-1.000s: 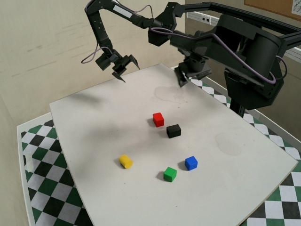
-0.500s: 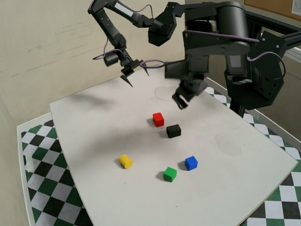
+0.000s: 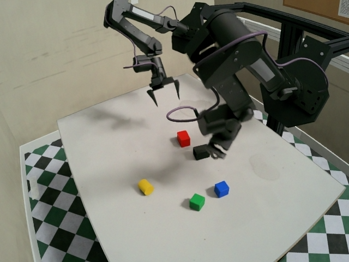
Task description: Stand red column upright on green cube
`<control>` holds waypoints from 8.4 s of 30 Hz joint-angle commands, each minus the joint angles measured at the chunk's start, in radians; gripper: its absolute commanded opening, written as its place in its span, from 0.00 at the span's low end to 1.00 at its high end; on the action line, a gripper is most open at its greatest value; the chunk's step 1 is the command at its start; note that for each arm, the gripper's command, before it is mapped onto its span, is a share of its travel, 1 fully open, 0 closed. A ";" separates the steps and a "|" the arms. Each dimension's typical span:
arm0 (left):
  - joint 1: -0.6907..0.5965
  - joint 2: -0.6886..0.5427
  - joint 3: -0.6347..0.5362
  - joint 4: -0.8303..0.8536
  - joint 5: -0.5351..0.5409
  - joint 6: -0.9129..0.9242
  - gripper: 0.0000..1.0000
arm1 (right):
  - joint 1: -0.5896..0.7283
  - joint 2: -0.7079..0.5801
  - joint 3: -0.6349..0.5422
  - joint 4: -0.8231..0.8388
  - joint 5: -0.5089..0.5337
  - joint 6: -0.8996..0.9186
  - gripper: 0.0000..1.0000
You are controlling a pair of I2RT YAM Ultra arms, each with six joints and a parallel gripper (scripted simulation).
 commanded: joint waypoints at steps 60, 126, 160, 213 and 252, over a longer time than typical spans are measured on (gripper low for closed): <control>0.604 0.387 -0.106 0.752 0.393 -0.048 1.00 | 0.447 0.493 0.183 0.344 0.749 0.053 1.00; 0.076 0.353 0.123 0.395 0.196 -0.433 0.64 | 1.078 0.120 0.233 0.077 1.025 0.017 1.00; -0.205 0.739 0.674 0.061 0.276 0.604 0.64 | 1.078 0.120 0.233 0.077 1.025 0.017 1.00; -0.255 0.947 0.868 0.073 0.245 0.570 0.64 | 1.078 0.120 0.233 0.077 1.025 0.017 1.00; -0.239 0.941 0.899 0.046 0.260 0.588 0.02 | 1.078 0.120 0.233 0.077 1.025 0.017 1.00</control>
